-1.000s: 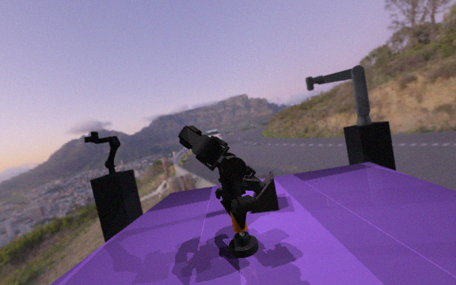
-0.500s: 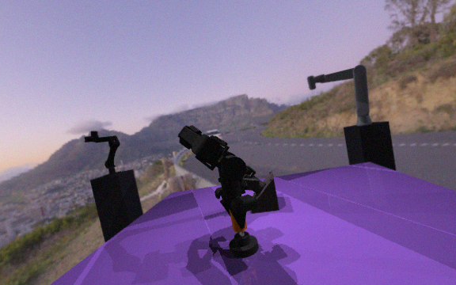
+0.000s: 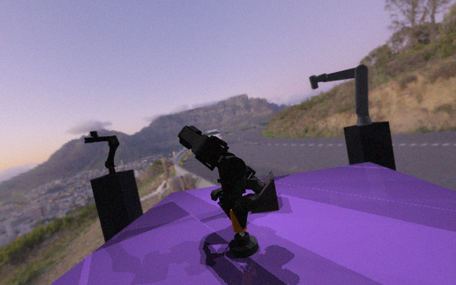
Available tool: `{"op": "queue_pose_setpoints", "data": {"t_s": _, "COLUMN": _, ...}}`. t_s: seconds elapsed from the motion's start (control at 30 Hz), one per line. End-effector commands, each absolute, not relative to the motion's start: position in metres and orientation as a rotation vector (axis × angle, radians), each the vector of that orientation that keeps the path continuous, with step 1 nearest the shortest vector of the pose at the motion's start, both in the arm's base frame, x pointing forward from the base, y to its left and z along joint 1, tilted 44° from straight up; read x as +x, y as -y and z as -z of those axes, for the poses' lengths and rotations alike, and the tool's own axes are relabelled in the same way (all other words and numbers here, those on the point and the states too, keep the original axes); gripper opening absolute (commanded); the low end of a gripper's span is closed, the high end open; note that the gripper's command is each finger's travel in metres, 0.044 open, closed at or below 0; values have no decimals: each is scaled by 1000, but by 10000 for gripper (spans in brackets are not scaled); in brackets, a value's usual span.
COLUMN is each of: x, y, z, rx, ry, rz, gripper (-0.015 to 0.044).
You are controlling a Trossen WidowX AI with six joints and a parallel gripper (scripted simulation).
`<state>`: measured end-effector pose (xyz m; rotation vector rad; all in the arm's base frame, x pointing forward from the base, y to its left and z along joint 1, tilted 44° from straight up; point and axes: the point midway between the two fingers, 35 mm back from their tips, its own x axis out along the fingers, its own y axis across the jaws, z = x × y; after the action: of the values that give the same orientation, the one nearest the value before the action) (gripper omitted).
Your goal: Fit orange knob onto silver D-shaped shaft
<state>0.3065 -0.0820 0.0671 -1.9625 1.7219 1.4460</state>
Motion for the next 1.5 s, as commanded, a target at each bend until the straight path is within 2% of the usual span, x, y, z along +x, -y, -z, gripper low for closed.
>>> {"op": "queue_pose_setpoints", "data": {"t_s": 0.0, "x": 305, "y": 82, "z": -66, "rx": -1969, "ry": -1718, "rz": -1458, "gripper": 0}}
{"op": "queue_pose_setpoints", "data": {"t_s": 1.47, "x": 305, "y": 80, "z": -70, "rx": -1981, "ry": -1707, "rz": -1487, "gripper": 0}}
